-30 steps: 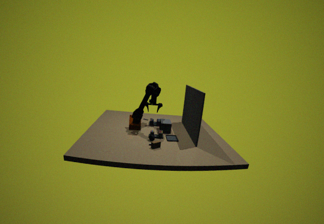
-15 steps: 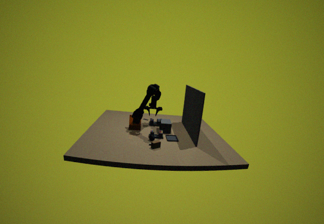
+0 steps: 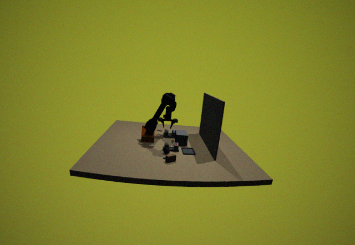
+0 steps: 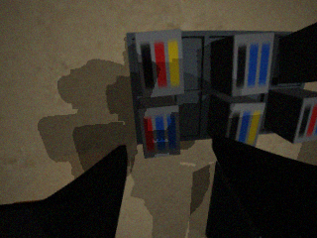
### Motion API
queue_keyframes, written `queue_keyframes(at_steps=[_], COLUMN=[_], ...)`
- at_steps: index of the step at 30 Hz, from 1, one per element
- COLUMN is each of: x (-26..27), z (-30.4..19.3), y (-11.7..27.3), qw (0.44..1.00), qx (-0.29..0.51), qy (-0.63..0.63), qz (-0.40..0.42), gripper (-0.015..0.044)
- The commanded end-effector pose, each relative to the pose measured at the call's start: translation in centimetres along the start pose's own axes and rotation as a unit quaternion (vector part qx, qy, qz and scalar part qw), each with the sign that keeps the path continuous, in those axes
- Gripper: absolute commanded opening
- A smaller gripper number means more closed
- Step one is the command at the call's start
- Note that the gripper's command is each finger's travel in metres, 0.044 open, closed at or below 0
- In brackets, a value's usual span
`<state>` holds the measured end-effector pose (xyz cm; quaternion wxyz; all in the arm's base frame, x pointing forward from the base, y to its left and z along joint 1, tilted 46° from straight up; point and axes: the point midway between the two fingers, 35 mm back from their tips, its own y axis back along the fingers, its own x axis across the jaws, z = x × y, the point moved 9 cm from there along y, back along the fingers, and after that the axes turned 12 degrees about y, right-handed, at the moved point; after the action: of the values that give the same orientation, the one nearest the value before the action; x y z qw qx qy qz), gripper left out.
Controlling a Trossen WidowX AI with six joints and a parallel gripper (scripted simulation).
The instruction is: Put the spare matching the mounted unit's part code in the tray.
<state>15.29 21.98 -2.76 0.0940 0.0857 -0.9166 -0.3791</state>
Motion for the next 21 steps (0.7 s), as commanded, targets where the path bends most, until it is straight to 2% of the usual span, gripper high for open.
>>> queue_keyframes(at_steps=[1,21], x=[0.0,0.1], z=[0.0,-0.1], y=[-0.8,-4.1], qw=[1.000,1.000], qx=[0.002,0.003], qy=[0.002,0.002], qz=[0.000,-0.001], gripper=[0.0300,0.0300])
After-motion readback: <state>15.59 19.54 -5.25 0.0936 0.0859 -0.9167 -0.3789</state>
